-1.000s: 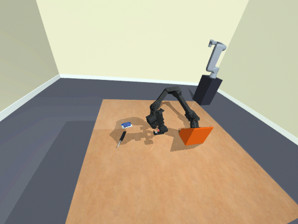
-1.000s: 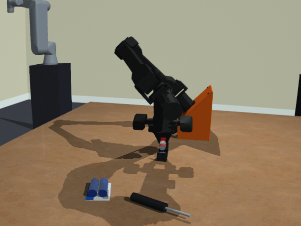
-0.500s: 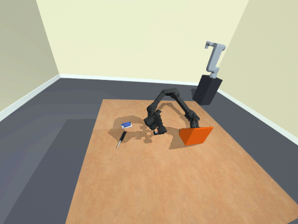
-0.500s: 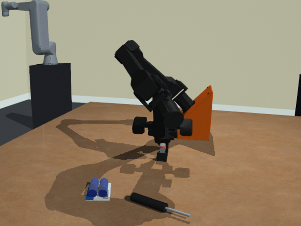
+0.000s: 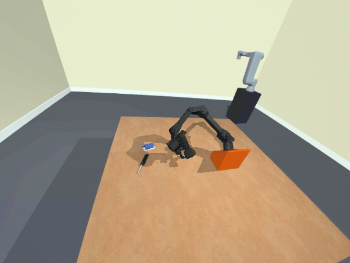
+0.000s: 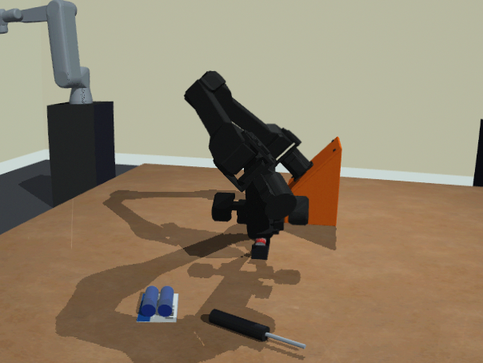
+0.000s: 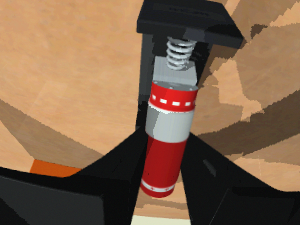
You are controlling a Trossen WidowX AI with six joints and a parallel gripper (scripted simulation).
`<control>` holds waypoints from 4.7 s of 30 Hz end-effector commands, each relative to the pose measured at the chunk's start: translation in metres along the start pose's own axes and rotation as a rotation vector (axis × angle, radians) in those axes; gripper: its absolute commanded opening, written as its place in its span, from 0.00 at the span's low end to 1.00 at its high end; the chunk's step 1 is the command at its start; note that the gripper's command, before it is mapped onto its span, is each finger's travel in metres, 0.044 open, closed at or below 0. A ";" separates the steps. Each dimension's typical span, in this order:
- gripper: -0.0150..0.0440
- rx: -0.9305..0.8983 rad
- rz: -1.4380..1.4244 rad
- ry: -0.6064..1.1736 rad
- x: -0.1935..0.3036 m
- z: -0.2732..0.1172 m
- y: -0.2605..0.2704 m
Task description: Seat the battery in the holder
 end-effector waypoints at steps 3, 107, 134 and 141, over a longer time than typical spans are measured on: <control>0.37 -0.004 0.000 0.013 -0.003 0.000 0.001; 0.37 0.019 -0.019 -0.280 -0.002 0.007 0.000; 0.37 0.032 -0.022 -0.352 0.009 0.015 0.000; 0.37 0.032 -0.022 -0.358 0.013 0.017 0.001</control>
Point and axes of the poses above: the point midway between the two fingers, 35 mm back from their tips, its own z axis out along the fingers, its own y axis across the jaws, x = y × z, the point moved 6 cm from there along -z, back along the fingers, and after that the axes turned 12 degrees about -z, right-handed, at the moved point
